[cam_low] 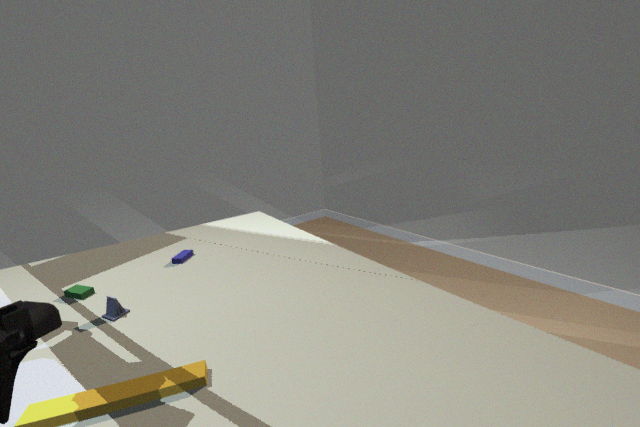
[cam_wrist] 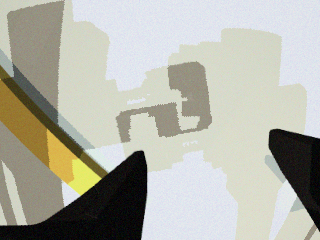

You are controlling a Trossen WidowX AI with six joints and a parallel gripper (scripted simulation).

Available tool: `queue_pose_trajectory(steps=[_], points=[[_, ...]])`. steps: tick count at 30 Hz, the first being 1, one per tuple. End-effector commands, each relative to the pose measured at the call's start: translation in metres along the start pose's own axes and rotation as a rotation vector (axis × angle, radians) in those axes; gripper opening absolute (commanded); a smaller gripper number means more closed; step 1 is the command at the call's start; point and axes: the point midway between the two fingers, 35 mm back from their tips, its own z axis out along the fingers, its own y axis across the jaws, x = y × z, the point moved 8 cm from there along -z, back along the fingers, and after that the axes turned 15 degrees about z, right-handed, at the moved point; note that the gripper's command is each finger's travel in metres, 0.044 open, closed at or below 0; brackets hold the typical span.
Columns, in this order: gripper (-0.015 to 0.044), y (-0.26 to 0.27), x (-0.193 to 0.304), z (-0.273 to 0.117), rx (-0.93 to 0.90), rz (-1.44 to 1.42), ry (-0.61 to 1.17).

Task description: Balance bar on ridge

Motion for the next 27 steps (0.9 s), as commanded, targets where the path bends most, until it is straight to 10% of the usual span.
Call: queue_pose_trajectory(steps=[1,27], points=[[0.0315,0.021,0.006,0.003,-0.022,-0.104,0.022],[0.0315,0.11,0.042,0.004,-0.106,-0.556,0.064]])
